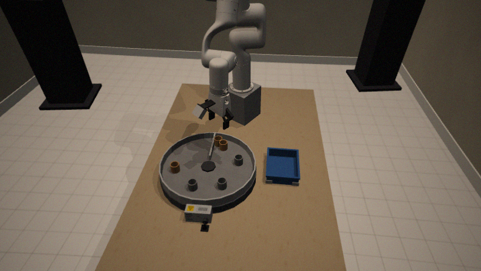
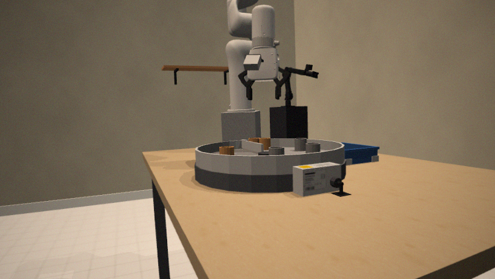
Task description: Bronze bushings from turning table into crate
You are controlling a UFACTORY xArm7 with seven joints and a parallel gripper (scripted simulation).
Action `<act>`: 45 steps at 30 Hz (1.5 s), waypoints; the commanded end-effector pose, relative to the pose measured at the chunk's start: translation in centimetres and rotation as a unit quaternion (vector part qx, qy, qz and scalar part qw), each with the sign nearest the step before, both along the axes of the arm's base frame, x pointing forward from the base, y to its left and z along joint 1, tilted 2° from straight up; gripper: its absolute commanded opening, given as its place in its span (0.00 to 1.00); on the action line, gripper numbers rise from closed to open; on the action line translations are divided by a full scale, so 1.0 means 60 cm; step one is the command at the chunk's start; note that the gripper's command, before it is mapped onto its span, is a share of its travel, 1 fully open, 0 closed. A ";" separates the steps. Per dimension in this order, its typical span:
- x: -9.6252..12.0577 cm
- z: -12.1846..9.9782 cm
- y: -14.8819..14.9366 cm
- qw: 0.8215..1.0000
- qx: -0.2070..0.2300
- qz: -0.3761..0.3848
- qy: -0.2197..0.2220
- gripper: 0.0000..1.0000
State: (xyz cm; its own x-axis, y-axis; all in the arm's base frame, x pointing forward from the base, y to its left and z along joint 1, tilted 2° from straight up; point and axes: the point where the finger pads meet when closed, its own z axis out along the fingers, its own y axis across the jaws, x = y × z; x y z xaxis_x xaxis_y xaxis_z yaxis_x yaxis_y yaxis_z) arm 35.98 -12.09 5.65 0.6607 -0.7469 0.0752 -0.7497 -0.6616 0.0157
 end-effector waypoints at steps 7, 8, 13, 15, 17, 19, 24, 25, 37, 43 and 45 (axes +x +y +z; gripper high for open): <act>-0.023 -0.005 0.004 1.000 0.013 -0.023 0.001 1.00; -0.031 -0.008 0.006 0.999 0.017 -0.031 0.002 1.00; -0.031 -0.008 0.006 0.999 0.017 -0.031 0.002 1.00; -0.031 -0.008 0.006 0.999 0.017 -0.031 0.002 1.00; -0.031 -0.008 0.006 0.999 0.017 -0.031 0.002 1.00; -0.040 -0.011 0.008 0.999 0.022 -0.040 0.003 1.00; -0.041 -0.011 0.008 0.999 0.022 -0.041 0.003 1.00; -0.041 -0.011 0.008 0.999 0.022 -0.041 0.003 1.00; -0.041 -0.011 0.008 0.999 0.022 -0.041 0.003 1.00; -0.041 -0.011 0.008 0.999 0.022 -0.041 0.003 0.12; -0.041 -0.011 0.008 0.999 0.022 -0.041 0.003 0.12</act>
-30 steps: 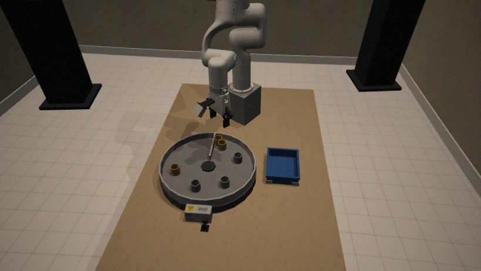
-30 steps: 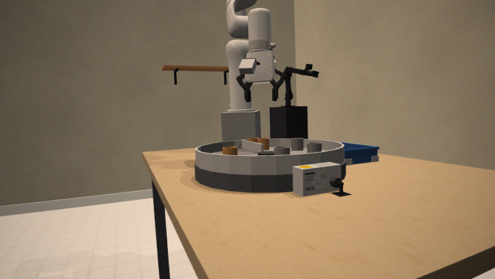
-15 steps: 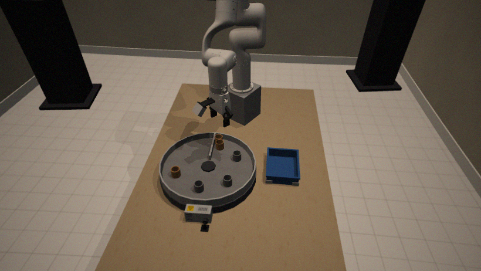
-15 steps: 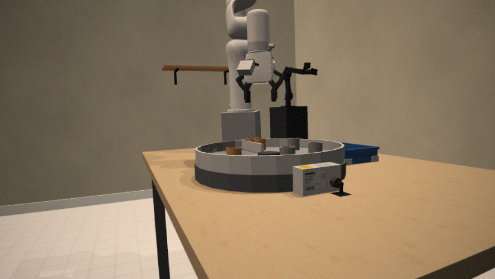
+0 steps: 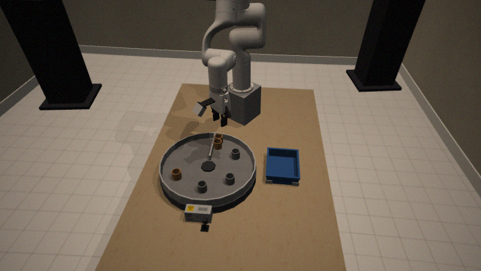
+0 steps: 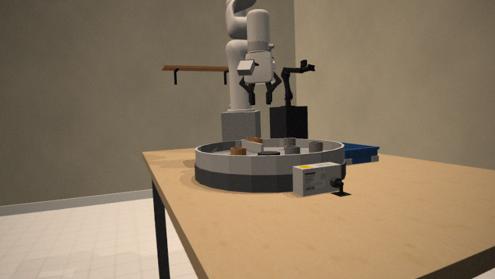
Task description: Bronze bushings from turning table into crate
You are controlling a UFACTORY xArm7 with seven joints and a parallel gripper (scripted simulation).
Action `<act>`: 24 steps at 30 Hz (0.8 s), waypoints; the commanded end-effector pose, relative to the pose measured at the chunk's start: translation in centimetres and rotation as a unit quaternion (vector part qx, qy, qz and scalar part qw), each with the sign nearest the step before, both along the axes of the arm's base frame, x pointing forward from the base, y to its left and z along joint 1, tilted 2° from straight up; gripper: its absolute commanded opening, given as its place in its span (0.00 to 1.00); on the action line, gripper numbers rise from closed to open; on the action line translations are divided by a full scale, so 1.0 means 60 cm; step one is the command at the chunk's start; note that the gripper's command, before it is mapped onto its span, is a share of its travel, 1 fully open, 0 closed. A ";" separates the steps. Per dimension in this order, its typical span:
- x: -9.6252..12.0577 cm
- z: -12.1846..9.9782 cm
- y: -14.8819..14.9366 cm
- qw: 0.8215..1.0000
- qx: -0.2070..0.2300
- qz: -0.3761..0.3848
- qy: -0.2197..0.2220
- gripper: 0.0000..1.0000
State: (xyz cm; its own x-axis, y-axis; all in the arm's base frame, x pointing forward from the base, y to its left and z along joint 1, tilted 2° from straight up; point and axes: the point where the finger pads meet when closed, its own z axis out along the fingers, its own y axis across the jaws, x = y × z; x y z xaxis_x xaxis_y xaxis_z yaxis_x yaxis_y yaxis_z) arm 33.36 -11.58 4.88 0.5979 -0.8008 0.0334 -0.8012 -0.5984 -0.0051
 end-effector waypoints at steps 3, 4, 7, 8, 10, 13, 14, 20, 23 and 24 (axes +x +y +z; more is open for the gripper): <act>0.002 0.002 -0.001 1.000 0.000 0.000 -0.002 0.12; 0.002 0.002 -0.001 1.000 0.000 0.000 -0.002 0.12; 0.002 0.002 -0.001 1.000 0.000 0.000 -0.002 0.12; 0.002 0.002 -0.001 1.000 0.000 0.000 -0.002 0.12; 0.002 0.002 -0.001 1.000 0.000 0.000 -0.002 0.12; 0.002 0.002 -0.001 1.000 0.000 0.000 -0.002 0.12; 0.002 0.002 -0.001 1.000 0.000 0.000 -0.002 0.12; 0.002 0.002 -0.001 1.000 0.000 0.000 -0.002 0.12; 0.002 0.002 -0.001 1.000 0.000 0.000 -0.002 0.12; 0.002 0.002 -0.001 1.000 0.000 0.000 -0.002 0.12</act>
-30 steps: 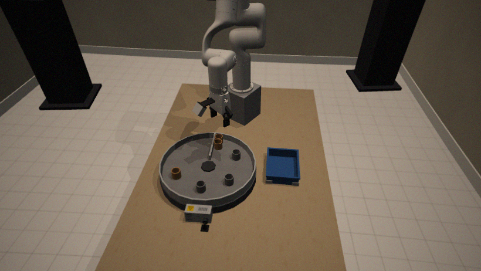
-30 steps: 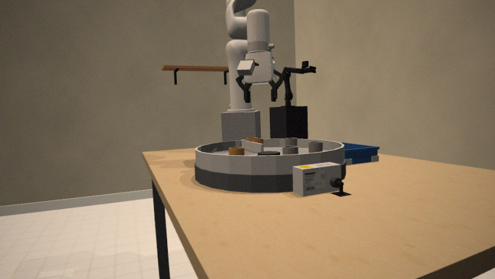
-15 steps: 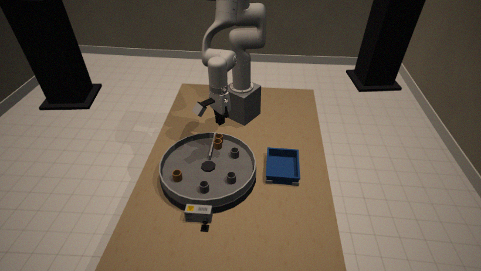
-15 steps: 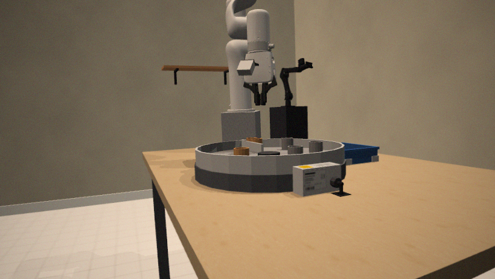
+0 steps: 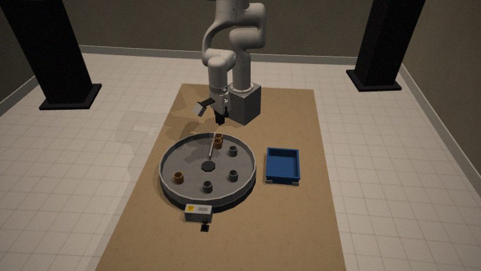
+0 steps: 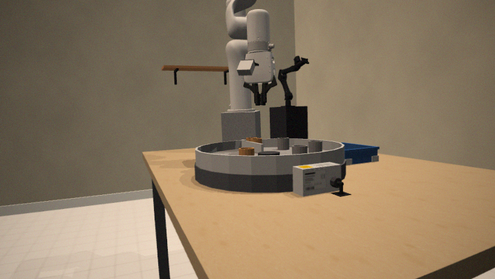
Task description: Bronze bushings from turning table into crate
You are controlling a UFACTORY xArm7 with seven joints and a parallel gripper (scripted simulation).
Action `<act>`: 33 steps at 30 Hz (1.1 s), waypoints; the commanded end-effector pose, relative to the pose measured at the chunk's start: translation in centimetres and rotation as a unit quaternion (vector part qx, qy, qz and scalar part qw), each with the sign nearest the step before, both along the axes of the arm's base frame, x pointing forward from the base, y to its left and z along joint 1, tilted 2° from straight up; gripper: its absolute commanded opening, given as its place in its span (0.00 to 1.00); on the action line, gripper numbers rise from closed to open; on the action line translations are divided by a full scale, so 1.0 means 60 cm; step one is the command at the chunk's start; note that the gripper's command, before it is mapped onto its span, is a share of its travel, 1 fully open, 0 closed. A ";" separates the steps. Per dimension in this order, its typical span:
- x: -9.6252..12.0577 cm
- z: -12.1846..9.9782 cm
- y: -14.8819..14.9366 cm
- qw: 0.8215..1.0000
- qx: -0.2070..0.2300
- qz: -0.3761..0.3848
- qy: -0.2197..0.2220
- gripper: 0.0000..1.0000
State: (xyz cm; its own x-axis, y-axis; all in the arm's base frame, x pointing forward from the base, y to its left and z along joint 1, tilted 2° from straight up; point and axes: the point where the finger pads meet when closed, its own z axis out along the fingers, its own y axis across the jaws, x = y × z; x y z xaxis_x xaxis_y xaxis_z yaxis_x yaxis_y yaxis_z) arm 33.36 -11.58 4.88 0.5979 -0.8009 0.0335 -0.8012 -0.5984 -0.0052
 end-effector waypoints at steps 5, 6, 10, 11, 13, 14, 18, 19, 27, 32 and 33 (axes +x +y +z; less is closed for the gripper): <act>0.002 0.002 -0.001 1.000 0.000 0.000 -0.002 0.15; 0.002 0.002 -0.001 1.000 0.000 0.000 -0.002 0.15; 0.002 0.002 -0.001 1.000 0.000 0.000 -0.002 0.15; 0.002 0.002 -0.001 1.000 0.000 0.000 -0.002 0.15; 0.002 0.002 -0.001 1.000 0.000 0.000 -0.002 0.15; 0.002 0.002 -0.001 1.000 0.000 0.000 -0.002 0.15; 0.002 0.002 -0.001 1.000 0.000 0.000 -0.002 0.15; 0.002 0.002 -0.001 1.000 0.000 0.000 -0.002 0.15; 0.002 0.002 -0.001 1.000 0.000 0.000 -0.002 0.15; 0.002 0.002 -0.001 1.000 0.000 0.000 -0.002 0.15; 0.002 0.002 -0.001 1.000 0.000 0.000 -0.002 0.15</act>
